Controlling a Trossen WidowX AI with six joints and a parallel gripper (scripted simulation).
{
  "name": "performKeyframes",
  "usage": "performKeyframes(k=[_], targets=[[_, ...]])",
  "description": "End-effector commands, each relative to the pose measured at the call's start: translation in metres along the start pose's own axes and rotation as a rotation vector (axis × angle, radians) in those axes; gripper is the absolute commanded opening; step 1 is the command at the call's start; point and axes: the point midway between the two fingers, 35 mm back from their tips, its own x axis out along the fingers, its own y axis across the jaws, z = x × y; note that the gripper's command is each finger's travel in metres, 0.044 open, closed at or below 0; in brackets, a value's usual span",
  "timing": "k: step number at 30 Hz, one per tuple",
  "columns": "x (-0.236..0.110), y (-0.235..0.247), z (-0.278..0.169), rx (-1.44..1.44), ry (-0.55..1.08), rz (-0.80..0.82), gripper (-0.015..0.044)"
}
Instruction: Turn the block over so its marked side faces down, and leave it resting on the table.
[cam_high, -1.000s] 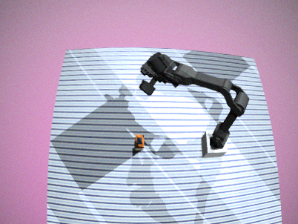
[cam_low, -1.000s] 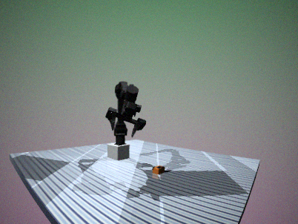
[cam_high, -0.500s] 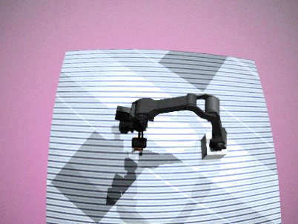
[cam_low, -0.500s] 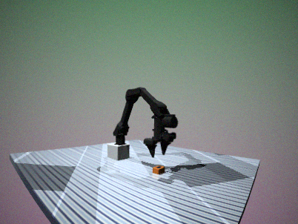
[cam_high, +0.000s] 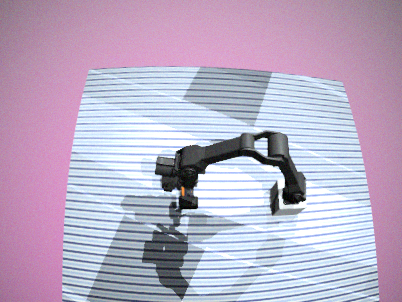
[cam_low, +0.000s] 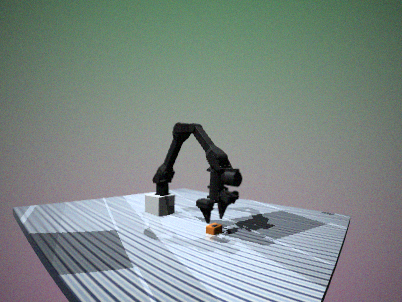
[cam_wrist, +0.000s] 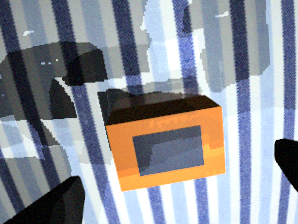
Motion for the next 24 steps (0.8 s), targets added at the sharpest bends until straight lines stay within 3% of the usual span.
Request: performKeyframes(k=[1, 23, 24], targets=[[0.006, 0.001, -0.001, 0.005, 0.002, 0.005, 0.044], [0.039, 0.001, -0.002, 0.005, 0.003, 0.005, 0.044], [0.039, 0.001, -0.002, 0.005, 0.003, 0.005, 0.0414]])
